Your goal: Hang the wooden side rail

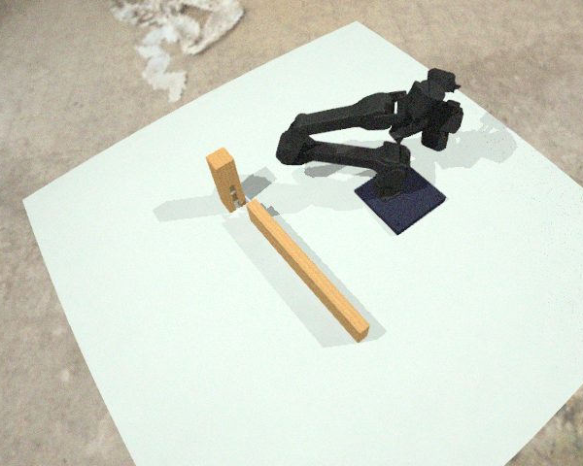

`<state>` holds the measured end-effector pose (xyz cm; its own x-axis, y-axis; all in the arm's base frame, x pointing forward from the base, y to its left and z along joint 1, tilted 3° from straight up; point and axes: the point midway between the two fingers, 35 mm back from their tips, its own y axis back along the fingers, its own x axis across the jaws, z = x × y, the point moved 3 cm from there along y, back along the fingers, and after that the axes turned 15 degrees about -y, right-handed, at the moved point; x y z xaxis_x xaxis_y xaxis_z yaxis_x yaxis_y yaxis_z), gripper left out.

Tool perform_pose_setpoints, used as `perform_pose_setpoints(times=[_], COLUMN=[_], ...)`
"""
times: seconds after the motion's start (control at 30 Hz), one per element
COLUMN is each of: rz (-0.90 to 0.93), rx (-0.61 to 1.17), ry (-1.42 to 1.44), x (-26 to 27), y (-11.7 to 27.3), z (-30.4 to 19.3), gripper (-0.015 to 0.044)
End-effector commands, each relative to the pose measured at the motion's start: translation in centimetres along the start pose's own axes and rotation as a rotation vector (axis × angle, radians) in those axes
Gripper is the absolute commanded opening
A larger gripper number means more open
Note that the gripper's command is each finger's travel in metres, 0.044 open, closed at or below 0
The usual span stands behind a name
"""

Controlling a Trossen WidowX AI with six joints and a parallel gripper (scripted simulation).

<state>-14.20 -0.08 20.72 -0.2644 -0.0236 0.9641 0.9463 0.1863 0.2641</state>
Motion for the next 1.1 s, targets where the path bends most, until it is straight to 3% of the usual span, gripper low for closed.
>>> perform_pose_setpoints(times=[0.0, 0.27, 0.4, 0.7, 1.07], rz=[0.000, 0.000, 0.008, -0.047, -0.238], rx=[0.000, 0.000, -0.042, -0.516, -1.074], ry=[0.000, 0.000, 0.013, 0.075, 0.109], x=[0.2, 5.2, 4.7, 2.9, -0.9], y=[0.1, 1.3, 1.3, 3.3, 11.0], z=[0.0, 0.2, 0.7, 8.7, 15.3], gripper=[0.0426, 0.0440, 0.0440, 0.0440, 0.0440])
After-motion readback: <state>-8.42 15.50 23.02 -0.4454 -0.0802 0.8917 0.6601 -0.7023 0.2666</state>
